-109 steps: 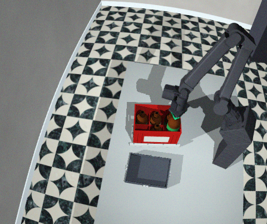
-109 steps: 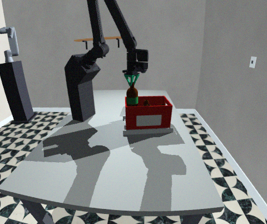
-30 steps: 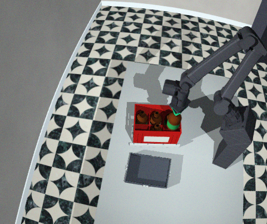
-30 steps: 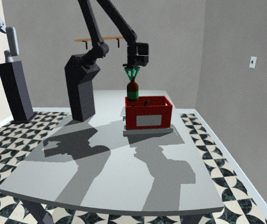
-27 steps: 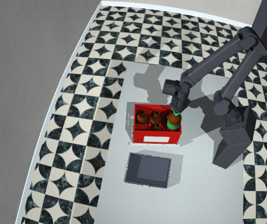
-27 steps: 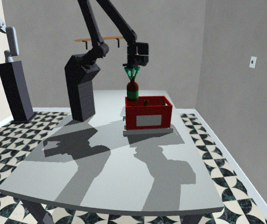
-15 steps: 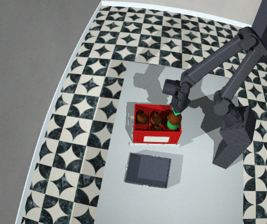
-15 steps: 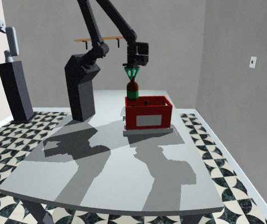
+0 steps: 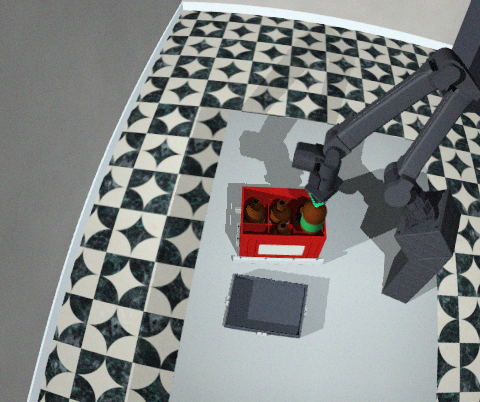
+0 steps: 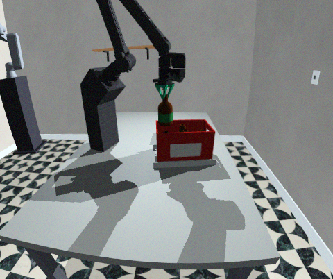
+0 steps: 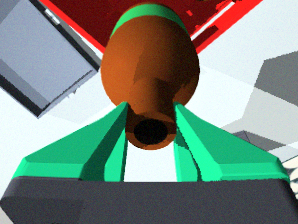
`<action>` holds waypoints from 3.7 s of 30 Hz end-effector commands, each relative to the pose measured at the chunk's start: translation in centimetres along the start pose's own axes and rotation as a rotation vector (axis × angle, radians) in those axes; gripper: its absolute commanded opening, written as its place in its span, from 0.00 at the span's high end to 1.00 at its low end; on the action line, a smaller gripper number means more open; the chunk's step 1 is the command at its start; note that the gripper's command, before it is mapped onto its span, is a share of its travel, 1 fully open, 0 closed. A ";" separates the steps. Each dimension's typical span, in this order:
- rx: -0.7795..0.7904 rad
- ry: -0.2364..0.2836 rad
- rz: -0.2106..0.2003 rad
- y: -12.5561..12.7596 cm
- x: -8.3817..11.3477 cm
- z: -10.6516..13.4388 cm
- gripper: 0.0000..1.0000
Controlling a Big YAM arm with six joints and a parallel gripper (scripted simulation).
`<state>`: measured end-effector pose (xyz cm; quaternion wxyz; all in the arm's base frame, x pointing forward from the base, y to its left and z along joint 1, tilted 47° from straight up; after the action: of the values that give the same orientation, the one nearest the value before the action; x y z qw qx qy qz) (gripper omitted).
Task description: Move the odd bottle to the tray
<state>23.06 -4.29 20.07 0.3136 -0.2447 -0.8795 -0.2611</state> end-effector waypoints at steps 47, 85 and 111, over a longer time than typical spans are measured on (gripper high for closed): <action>-0.013 -0.032 -0.028 0.9 3.3 -1.3 1.00; -0.011 -0.032 -0.027 0.8 3.3 -1.3 1.00; -0.011 -0.023 -0.022 1.2 3.1 -1.2 1.00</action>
<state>21.77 -3.60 21.46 0.3116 -0.2444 -0.8803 -0.2611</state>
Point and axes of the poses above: the point where the finger pads meet when closed, its own x axis back along the fingers, its own y axis across the jaws, z = x × y, the point moved 7 cm from there along x, back along the fingers, and after that the axes turned 5 degrees about -x, right-handed, at the moved point
